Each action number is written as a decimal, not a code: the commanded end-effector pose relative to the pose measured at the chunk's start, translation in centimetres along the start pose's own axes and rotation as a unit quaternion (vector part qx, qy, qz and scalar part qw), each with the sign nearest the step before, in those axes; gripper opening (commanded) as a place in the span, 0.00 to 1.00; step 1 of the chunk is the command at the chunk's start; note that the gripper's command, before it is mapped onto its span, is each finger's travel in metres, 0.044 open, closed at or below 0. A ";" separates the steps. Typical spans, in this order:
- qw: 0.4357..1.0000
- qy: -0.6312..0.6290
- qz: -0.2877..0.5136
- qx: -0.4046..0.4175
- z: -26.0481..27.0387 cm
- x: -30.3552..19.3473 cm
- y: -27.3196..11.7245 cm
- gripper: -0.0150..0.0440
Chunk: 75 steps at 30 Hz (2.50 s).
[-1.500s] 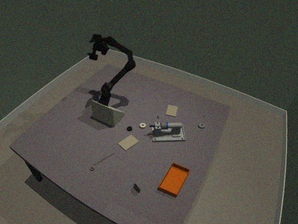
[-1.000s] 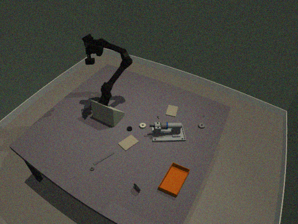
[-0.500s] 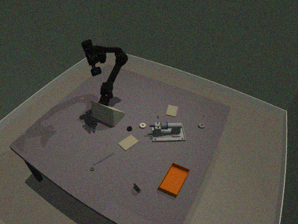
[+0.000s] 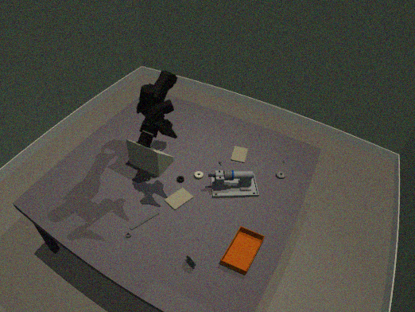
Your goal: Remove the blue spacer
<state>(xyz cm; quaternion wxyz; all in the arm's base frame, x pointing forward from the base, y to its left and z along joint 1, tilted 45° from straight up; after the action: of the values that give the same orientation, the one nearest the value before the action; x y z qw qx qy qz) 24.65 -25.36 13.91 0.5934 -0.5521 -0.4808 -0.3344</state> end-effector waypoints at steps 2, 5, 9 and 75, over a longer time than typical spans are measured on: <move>0.993 0.070 -0.009 0.099 4.6 -1.0 5.9 1.00; 0.980 0.113 -0.004 0.166 8.4 -1.5 9.4 1.00; 0.953 0.168 0.017 0.253 14.2 -2.4 12.8 1.00; 0.852 0.142 0.367 0.345 25.2 -2.4 20.9 1.00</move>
<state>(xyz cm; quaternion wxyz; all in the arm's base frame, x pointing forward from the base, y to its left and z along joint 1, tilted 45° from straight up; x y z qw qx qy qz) 36.78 2.83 1.91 0.8981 -0.3447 -0.2679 -0.0526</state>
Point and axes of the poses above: the point midway between the two fingers, 35 mm back from their tips, its own y axis out along the fingers, its own z axis across the jaws, x = y × z, the point moved 5 cm from there along -y, back along the fingers, and after that the axes turned 7 degrees about y, right-handed, at the moved point
